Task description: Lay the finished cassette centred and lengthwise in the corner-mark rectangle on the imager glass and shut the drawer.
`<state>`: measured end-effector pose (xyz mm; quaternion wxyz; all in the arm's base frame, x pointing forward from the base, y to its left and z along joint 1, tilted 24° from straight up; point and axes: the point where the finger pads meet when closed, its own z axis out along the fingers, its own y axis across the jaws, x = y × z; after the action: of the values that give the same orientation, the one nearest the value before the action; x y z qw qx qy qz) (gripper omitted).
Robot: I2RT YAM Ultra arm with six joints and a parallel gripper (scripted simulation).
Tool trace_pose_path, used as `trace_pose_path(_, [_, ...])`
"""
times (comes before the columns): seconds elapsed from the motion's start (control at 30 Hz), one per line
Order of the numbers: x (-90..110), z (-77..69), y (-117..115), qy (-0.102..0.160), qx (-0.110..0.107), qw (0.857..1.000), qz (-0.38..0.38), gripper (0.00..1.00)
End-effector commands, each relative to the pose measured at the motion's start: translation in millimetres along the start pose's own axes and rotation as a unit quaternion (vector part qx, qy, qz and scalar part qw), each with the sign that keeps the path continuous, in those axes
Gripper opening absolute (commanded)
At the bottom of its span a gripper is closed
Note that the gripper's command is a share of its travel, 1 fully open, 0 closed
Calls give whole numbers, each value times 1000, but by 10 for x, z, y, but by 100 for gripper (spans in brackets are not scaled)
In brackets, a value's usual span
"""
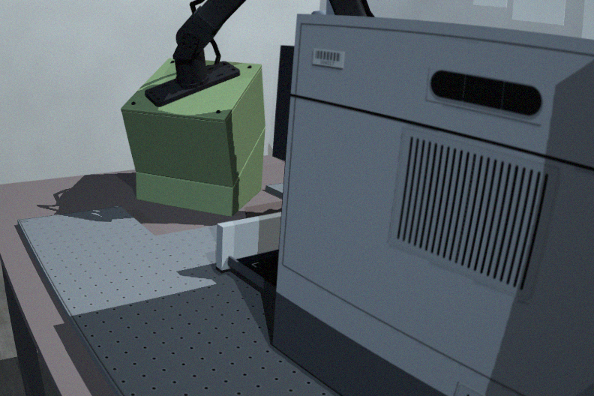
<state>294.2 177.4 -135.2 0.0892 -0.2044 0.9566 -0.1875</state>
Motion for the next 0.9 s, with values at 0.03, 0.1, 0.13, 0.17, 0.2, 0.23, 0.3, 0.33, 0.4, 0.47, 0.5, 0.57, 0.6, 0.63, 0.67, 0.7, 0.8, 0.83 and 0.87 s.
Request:
trace_pose_path(0.03, [18,-160,26,-3,-3,1000,-3,0])
trace_pose_path(0.1, [-1,-194,31,-5,-4,1000,-2,0])
trace_pose_path(0.13, [-12,-212,34,-6,-4,1000,-2,0])
trace_pose_path(0.17, [-23,-229,37,-7,-5,1000,-1,0])
trace_pose_path(0.2, [-23,-229,37,-7,-5,1000,-1,0])
trace_pose_path(0.23, [-23,-229,37,-7,-5,1000,-1,0])
trace_pose_path(0.3, [-50,-266,43,-10,-6,1000,0,0])
trace_pose_path(0.33, [-63,-285,47,-11,-7,1000,1,0])
trace_pose_path(0.4, [-71,-295,48,-12,-7,1000,1,0])
trace_pose_path(0.47, [-66,-288,49,-11,-7,1000,1,0])
trace_pose_path(0.5, [-51,-269,52,-8,-5,1000,-1,0])
trace_pose_path(0.57, [-19,-210,18,-4,-1,1000,-1,0])
trace_pose_path(0.6, [-19,-210,18,-4,-1,1000,-1,0])
trace_pose_path(0.63, [-19,-210,18,-4,-1,1000,-1,0])
trace_pose_path(0.67, [-19,-210,18,-4,-1,1000,-1,0])
trace_pose_path(0.7, [53,-217,-96,5,0,1000,-20,0])
trace_pose_path(0.8, [14,-216,-138,-3,0,999,-33,0])
trace_pose_path(0.83, [-5,-215,-186,-7,0,999,-48,0])
trace_pose_path(0.87, [-4,-214,-238,-7,1,998,-65,0])
